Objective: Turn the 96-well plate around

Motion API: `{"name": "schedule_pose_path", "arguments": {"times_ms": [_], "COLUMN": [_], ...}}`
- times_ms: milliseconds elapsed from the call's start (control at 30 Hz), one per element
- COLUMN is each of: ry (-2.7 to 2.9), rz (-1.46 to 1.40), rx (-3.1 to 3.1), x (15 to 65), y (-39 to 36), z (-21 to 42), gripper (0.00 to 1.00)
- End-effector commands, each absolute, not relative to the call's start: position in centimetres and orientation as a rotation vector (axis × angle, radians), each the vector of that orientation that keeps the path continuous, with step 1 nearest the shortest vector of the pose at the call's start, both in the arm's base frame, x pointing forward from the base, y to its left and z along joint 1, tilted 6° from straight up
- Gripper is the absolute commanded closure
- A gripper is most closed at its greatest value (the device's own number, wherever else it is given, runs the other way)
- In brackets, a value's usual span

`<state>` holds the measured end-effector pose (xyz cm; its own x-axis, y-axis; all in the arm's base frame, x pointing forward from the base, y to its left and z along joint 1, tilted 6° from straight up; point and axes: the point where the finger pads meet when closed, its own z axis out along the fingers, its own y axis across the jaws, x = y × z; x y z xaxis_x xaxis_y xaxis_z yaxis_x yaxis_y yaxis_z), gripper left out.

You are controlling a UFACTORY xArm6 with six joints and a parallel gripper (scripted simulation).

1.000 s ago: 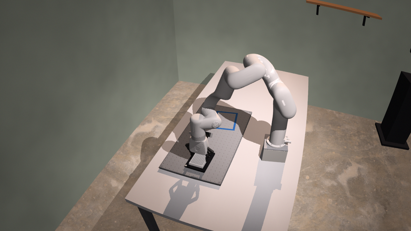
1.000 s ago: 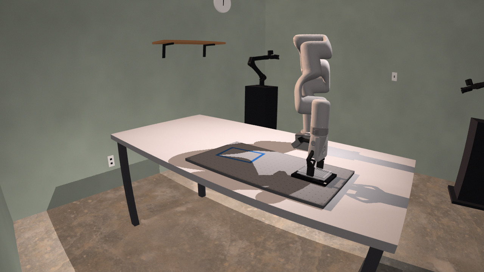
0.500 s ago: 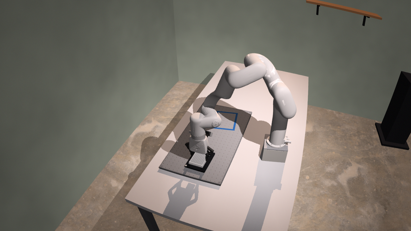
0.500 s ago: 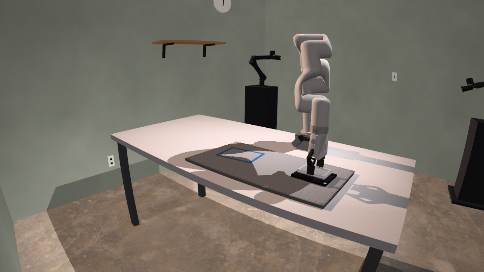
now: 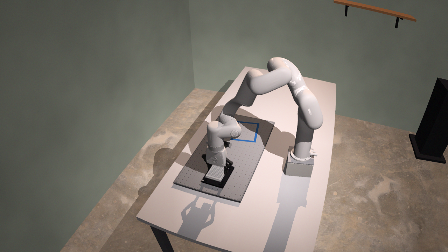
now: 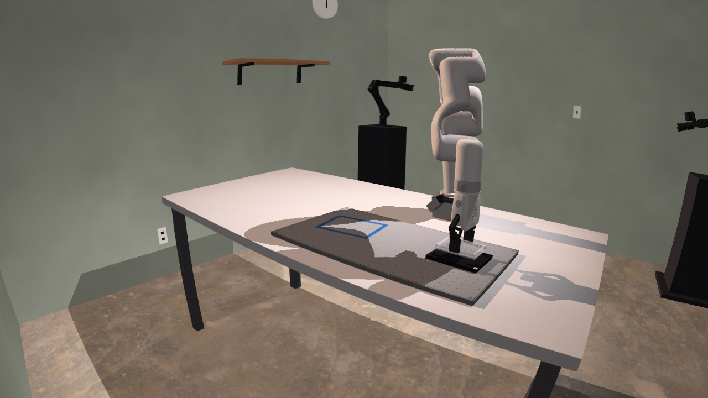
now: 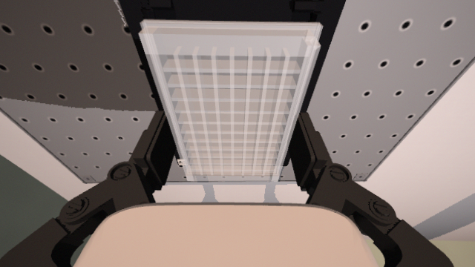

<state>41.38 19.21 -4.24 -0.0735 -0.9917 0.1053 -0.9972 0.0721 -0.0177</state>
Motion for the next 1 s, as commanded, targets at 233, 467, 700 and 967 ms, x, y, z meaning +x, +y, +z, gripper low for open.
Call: {"name": "schedule_pose_path", "arguments": {"times_ms": [233,467,700,967], "ry": [-2.254,-2.254,-2.254,-2.254], "rz": [0.132,0.132,0.132,0.132], "rx": [2.095,2.095,2.095,2.095], "x": [41.5,41.5,41.5,41.5], "y": [19.3,19.4,19.5,19.6], "z": [-3.7,-3.2,-2.4,-1.0], "gripper": [1.00,1.00,1.00,1.00]}}
